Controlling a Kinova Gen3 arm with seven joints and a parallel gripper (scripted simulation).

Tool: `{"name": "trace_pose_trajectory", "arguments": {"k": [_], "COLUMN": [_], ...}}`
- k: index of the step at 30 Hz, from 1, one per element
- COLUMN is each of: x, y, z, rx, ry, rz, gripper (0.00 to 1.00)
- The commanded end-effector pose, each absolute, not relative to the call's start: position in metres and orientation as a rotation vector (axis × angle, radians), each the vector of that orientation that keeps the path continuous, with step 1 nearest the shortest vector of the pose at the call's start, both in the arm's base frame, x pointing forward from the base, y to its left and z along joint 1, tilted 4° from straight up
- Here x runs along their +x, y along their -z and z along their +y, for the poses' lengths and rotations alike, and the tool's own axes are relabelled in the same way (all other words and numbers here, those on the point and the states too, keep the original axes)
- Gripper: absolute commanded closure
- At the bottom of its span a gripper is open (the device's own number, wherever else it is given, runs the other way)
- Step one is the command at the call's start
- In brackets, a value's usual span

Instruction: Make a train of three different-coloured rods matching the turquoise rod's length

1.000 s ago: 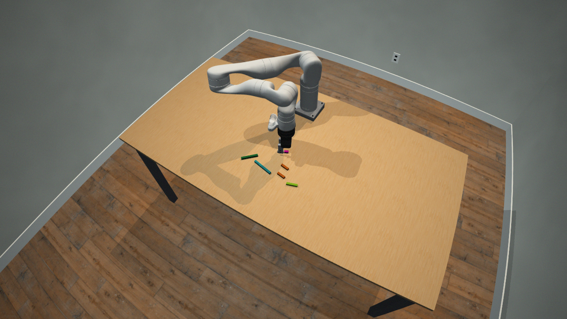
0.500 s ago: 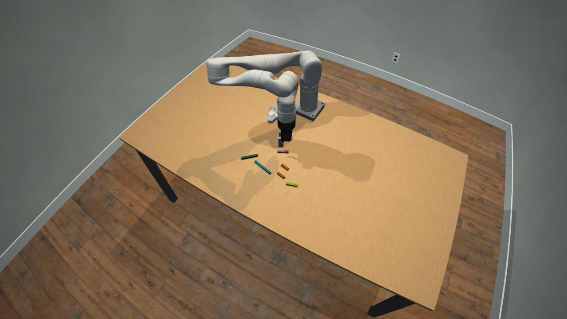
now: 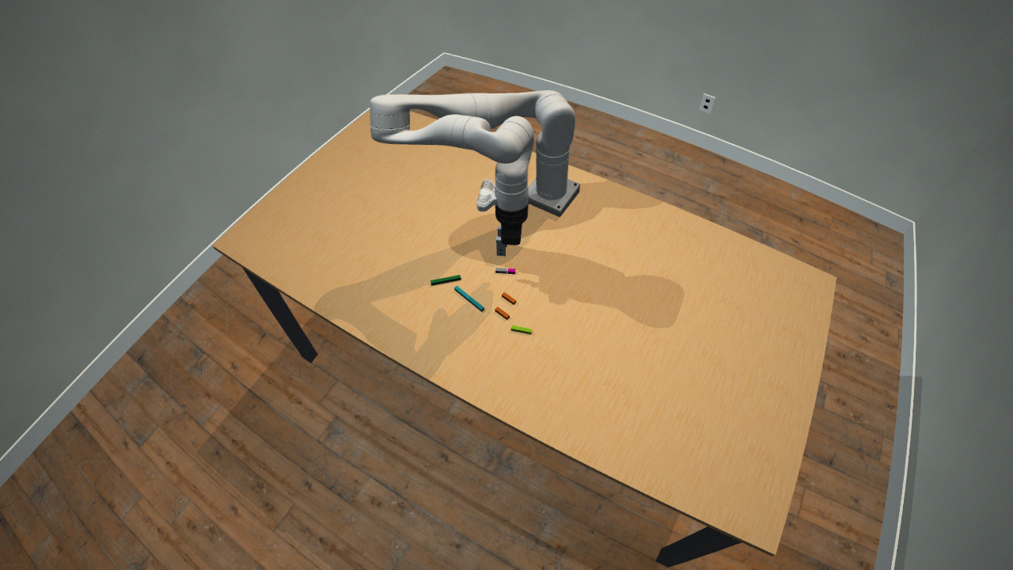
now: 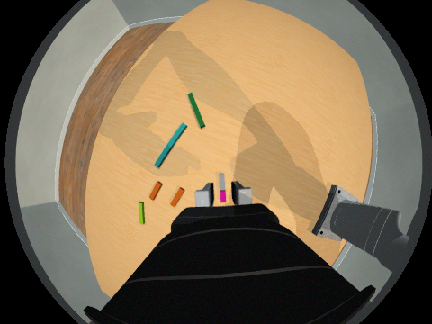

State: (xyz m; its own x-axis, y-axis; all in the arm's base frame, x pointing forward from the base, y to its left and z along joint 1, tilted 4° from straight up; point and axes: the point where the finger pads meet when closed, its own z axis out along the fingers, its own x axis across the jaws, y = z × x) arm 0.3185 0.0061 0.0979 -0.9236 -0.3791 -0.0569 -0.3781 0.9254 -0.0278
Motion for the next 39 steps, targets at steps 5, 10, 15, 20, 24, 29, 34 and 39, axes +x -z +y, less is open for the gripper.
{"name": "trace_pose_trajectory", "arguments": {"k": [5, 10, 15, 20, 24, 29, 34, 39], "x": [0.319, 0.319, 0.319, 0.319, 0.329, 0.360, 0.400, 0.433], "y": [-0.100, -0.100, -0.100, -0.100, -0.102, -0.102, -0.100, -0.096], "z": [0.004, 0.004, 0.004, 0.004, 0.009, 0.031, 0.065, 0.100], "rx": [-0.597, -0.597, -0.597, -0.597, -0.587, -0.554, -0.502, -0.446], "ry": [0.033, 0.033, 0.033, 0.033, 0.029, 0.016, 0.008, 0.011], "rz": [3.024, 3.024, 3.024, 3.024, 3.018, 3.021, 3.029, 3.040], "gripper": [0.00, 0.00, 0.00, 0.00, 0.00, 0.00, 0.00, 0.00]}}
